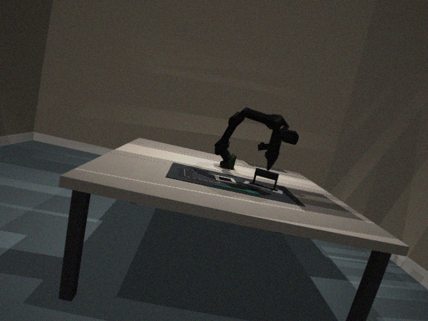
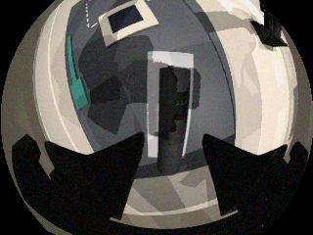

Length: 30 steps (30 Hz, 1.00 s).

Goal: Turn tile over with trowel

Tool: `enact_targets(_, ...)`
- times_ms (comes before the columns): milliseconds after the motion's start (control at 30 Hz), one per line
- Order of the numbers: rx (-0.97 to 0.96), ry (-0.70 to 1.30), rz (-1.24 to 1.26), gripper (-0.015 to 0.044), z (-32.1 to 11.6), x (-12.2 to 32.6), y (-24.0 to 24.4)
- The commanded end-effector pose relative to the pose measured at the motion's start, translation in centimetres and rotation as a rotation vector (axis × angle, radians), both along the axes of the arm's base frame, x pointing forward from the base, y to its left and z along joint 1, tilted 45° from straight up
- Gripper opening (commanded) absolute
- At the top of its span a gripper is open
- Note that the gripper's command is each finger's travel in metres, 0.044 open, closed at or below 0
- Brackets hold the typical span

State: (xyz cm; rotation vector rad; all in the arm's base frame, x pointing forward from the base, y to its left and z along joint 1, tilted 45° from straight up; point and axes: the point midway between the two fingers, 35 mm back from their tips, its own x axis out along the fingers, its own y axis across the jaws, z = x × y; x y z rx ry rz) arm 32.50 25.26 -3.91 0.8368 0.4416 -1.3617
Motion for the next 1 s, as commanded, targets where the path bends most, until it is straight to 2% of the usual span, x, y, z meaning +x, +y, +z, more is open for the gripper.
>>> enact_targets(0,0.0,0.0,0.001,0.027,-0.4,0.2,-0.4)
enact_targets(600,-0.001,-0.001,0.001,0.027,-2.3,0.7,-2.3)
enact_targets(733,-0.001,-0.001,0.001,0.0165,-2.3,0.7,-2.3)
enact_targets(967,-0.001,-0.001,0.001,0.013,-2.3,0.7,-2.3)
